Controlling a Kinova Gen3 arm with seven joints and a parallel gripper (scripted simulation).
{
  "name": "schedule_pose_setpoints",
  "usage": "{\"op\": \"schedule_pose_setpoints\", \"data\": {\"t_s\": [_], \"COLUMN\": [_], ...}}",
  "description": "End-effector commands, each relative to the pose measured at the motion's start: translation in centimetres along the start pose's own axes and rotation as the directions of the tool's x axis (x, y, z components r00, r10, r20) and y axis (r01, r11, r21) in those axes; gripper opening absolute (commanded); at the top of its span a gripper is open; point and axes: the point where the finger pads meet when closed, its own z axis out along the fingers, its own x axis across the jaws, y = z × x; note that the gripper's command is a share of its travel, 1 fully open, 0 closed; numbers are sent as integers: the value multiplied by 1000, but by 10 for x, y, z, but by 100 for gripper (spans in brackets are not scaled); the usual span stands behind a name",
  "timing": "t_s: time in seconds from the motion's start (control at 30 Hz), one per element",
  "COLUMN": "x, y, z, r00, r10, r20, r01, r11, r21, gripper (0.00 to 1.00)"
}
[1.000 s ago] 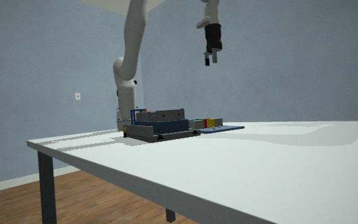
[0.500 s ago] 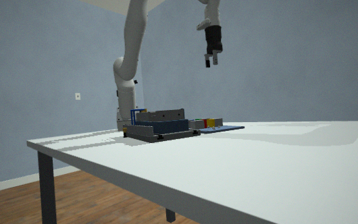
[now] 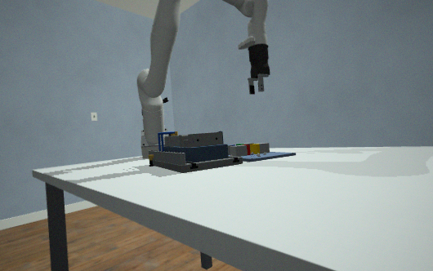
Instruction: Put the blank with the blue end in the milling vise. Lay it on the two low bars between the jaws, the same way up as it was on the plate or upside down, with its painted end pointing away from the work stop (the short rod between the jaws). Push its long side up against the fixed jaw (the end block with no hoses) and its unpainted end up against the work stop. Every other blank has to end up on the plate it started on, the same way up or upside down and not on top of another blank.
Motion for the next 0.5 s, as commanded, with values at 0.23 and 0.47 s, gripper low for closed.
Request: {"op": "schedule_pose_setpoints", "data": {"t_s": [0.23,0.47], "x": [0,0], "y": [-3,-5], "z": [36,55], "r00": [1000,1000], "r10": [0,1], "r20": [-1,-1], "r01": [0,-1], "r11": [1000,1000], "r21": [6,9], "gripper": [100,100]}}
